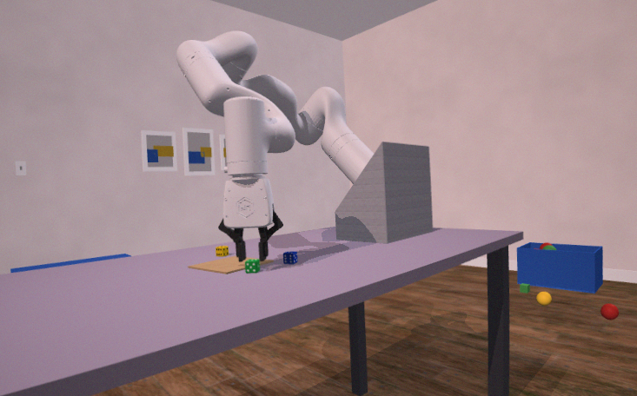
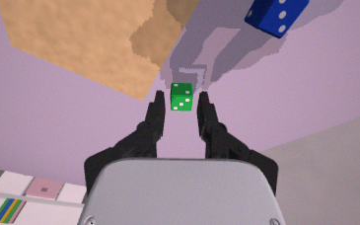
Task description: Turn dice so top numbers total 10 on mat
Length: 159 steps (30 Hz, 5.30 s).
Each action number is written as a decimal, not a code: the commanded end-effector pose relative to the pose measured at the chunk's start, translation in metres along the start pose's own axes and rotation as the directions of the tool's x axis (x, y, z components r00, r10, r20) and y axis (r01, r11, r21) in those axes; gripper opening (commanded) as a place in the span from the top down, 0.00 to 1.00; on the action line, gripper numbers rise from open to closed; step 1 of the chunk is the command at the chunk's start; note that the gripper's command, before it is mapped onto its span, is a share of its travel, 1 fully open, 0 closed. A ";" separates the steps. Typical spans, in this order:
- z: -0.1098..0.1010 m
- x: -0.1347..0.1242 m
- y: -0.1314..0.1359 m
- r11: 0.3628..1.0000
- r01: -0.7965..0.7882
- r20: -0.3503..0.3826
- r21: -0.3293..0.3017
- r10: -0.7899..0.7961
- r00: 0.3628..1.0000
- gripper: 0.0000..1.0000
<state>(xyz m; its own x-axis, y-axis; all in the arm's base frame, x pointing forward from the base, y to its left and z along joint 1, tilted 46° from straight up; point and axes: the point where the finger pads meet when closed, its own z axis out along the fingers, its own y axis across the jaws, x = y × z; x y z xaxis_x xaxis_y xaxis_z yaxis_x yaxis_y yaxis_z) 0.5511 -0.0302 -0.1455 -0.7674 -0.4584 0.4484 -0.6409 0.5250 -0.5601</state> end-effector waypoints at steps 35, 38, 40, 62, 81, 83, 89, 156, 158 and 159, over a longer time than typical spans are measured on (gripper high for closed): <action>0.021 -0.001 0.000 1.000 0.000 0.001 0.001 0.000 1.000 0.58; 0.021 -0.001 0.000 1.000 0.000 0.001 0.001 0.000 1.000 0.58; 0.021 -0.001 0.000 1.000 0.000 0.001 0.001 0.000 1.000 0.58; 0.021 -0.001 0.000 1.000 0.000 0.001 0.001 0.000 1.000 0.79; 0.021 -0.001 0.000 1.000 0.000 0.001 0.001 0.000 1.000 0.79; 0.021 -0.001 0.000 1.000 0.000 0.001 0.001 0.000 1.000 0.79; 0.019 -0.001 0.000 1.000 0.000 0.001 0.001 0.000 1.000 0.79; -0.076 -0.008 0.006 0.700 0.714 0.001 0.002 -0.714 0.700 0.79; -0.075 -0.009 0.007 0.643 0.766 0.000 0.002 -0.766 0.643 0.79; -0.075 -0.009 0.007 0.611 0.792 0.000 0.002 -0.792 0.611 0.79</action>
<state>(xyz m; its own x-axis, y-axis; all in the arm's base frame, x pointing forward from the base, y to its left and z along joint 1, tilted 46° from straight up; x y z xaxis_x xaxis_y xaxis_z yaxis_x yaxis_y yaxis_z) 0.5512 0.0302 -0.1003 -0.1027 -0.6958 0.7108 -0.9941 0.0462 -0.0984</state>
